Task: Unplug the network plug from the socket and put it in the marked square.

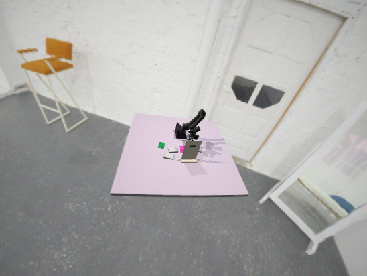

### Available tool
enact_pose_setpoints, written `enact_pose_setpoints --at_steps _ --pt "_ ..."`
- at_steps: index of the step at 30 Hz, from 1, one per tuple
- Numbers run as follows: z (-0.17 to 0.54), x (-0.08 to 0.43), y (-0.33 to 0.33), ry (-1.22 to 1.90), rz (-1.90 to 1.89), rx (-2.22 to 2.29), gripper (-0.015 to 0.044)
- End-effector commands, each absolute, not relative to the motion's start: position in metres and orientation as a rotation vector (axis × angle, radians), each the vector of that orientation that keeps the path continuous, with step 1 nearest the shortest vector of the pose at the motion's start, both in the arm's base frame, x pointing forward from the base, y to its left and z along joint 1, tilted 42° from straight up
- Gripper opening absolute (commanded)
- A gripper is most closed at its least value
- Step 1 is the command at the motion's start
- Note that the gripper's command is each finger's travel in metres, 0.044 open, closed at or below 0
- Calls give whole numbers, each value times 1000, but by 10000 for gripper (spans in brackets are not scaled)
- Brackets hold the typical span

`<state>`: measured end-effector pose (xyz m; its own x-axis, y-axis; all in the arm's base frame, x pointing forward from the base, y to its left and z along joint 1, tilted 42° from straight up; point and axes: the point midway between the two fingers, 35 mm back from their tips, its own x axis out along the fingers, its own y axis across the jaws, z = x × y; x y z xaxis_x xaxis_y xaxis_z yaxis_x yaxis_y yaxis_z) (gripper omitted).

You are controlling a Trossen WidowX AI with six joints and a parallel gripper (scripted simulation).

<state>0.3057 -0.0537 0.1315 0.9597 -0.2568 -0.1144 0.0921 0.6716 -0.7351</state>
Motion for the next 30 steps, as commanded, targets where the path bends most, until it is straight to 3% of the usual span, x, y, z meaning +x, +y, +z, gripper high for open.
enact_pose_setpoints --at_steps 1,30 --pt "132 311 -55 219 -202 -818 156" --pt "134 344 -57 217 -203 -818 156"
